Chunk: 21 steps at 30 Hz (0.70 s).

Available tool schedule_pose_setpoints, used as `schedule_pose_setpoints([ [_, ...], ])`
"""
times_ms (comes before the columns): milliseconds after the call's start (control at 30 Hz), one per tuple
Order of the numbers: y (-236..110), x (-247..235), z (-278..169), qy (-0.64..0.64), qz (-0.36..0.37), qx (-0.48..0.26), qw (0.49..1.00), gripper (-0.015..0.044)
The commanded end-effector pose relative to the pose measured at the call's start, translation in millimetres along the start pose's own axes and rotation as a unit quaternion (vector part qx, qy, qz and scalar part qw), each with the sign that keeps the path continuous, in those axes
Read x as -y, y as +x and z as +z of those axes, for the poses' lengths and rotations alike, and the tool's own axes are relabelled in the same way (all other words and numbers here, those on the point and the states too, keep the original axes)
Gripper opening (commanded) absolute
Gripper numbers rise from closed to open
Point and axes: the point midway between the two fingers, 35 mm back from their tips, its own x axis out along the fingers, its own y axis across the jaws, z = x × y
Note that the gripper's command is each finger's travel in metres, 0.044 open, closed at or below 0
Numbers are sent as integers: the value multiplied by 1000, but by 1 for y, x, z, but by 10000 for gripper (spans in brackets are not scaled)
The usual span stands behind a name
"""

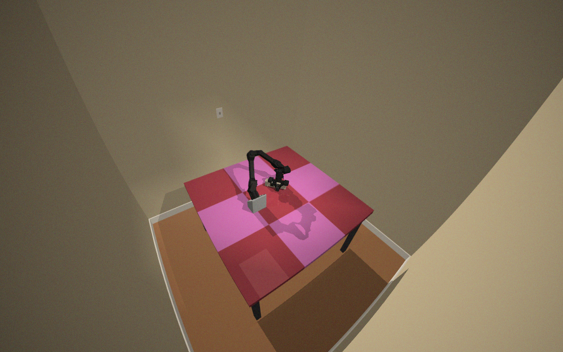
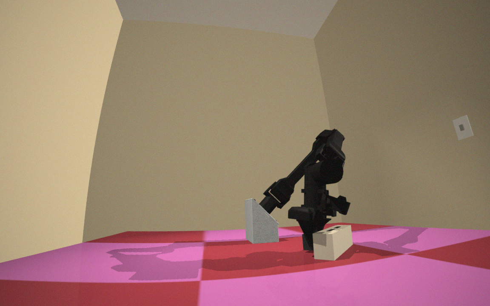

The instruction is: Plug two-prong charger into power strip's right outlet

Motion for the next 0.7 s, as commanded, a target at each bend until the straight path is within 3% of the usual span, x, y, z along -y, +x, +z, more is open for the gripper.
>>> schedule_pose_setpoints([
  [0,-2,0,15,-17,0,18,1000,0],
  [667,-4,0,13,-17,0,18,1000,0],
])
